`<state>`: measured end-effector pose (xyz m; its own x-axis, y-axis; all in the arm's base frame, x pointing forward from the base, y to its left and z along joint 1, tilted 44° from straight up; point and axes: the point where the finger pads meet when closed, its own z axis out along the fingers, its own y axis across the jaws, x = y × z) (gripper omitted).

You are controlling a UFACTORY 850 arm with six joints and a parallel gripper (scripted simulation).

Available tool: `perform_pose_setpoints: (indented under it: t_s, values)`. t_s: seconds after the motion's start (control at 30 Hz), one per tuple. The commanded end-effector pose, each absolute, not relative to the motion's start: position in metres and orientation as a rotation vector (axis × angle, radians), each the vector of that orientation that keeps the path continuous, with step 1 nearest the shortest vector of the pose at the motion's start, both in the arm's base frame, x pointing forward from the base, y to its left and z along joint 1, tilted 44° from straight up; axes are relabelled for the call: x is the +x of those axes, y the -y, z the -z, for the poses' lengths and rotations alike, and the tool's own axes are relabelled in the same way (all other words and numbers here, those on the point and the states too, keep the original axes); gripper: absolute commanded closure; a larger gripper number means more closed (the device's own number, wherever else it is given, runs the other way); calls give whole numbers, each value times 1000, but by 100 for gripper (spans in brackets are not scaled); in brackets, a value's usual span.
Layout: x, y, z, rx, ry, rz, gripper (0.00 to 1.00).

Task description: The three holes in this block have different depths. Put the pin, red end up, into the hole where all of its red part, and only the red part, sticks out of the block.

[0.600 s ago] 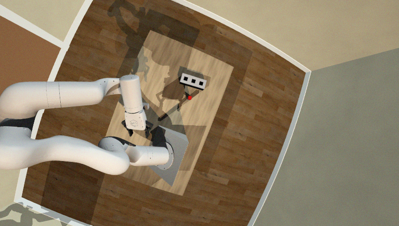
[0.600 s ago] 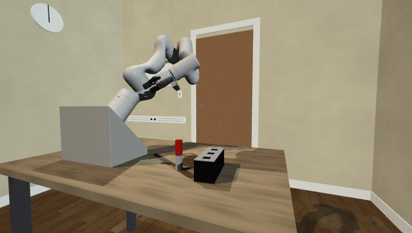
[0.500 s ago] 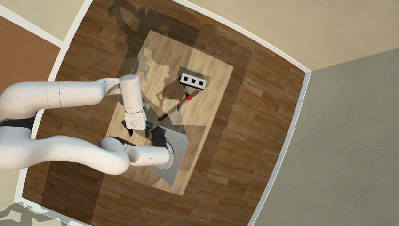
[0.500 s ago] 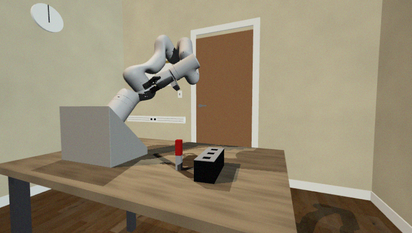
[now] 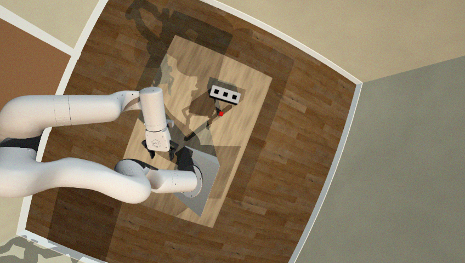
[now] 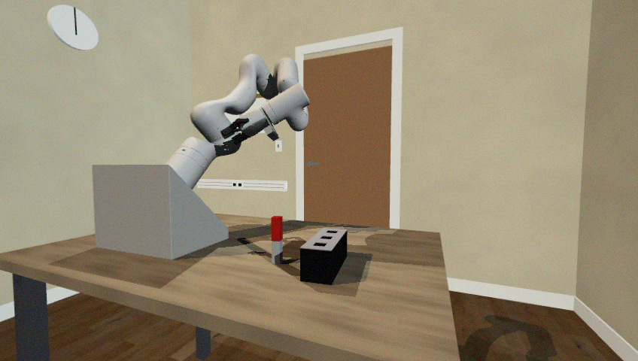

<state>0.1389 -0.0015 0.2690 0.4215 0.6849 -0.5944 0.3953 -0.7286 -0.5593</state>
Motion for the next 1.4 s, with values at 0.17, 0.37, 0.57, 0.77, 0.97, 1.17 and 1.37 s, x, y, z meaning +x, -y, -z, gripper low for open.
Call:
perform_pose_setpoints:
  t_s: [0.17, 0.37, 0.57, 0.77, 0.97, 1.17, 1.37]
  values:
    - [270, 2, -247, -2731, 725, -934, 0]
    - [277, 2, -246, -2731, 725, -934, 0]
    - [356, 2, -239, -2945, 511, -658, 0]
    - [419, 2, -238, -3007, 436, -560, 0]
    - [419, 2, -238, -3007, 436, -560, 0]
    - [501, 2, -241, -3117, 168, -222, 0]
    - [558, 1, -246, -3136, 98, -132, 0]
